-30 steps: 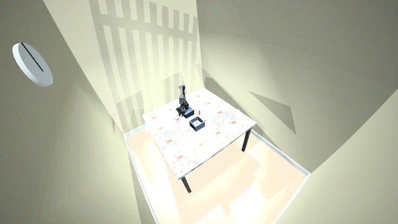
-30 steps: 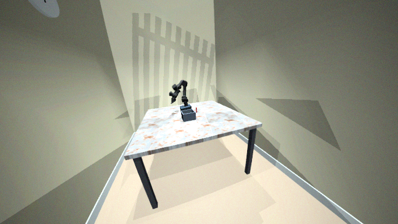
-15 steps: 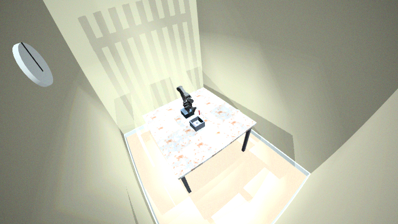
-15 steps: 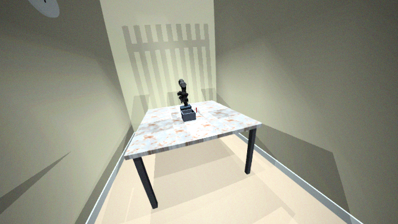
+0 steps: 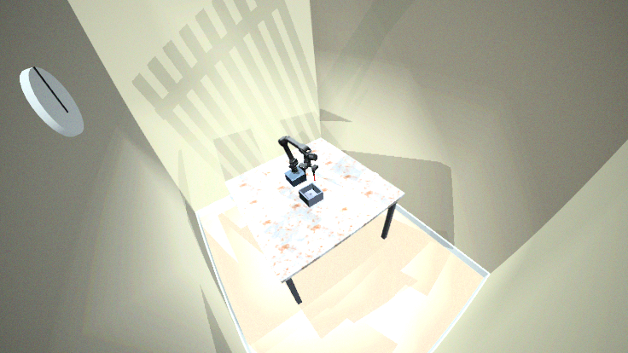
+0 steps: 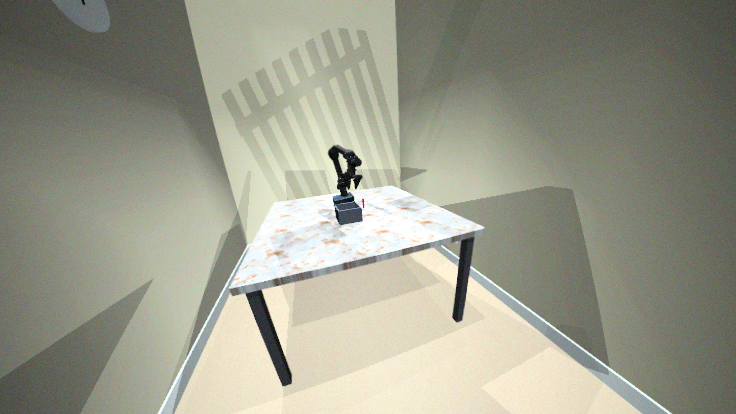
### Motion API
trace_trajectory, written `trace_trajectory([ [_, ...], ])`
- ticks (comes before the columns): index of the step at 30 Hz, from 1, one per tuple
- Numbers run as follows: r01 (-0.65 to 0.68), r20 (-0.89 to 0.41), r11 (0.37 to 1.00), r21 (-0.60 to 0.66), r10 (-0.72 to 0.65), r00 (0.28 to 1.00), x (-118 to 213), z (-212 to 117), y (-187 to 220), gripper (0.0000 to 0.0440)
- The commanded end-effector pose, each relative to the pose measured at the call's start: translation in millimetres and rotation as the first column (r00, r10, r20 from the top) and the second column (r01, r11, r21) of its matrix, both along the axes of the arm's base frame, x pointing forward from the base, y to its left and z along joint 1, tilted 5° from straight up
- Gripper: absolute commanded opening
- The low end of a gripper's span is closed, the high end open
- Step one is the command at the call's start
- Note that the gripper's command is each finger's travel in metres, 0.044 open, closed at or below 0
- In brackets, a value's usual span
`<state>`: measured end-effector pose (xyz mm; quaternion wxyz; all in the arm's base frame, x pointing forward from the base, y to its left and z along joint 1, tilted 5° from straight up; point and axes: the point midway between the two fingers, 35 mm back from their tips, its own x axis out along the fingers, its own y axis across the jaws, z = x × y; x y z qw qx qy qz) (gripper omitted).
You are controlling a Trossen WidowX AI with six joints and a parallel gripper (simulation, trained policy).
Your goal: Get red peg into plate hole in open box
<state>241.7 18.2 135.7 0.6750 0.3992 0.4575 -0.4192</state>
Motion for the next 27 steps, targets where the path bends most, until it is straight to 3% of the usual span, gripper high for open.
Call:
trace_trajectory([
  [1,-0.001,-0.07,1.0,0.012,0.002,0.998,-11,-8,15,0.0432],
  [13,0.002,-0.264,1.0,-0.002,-0.003,0.965,-39,-37,48,0.0437],
  [27,0.005,-0.331,1.0,-0.006,-0.006,0.943,-43,-87,65,0.0439],
])
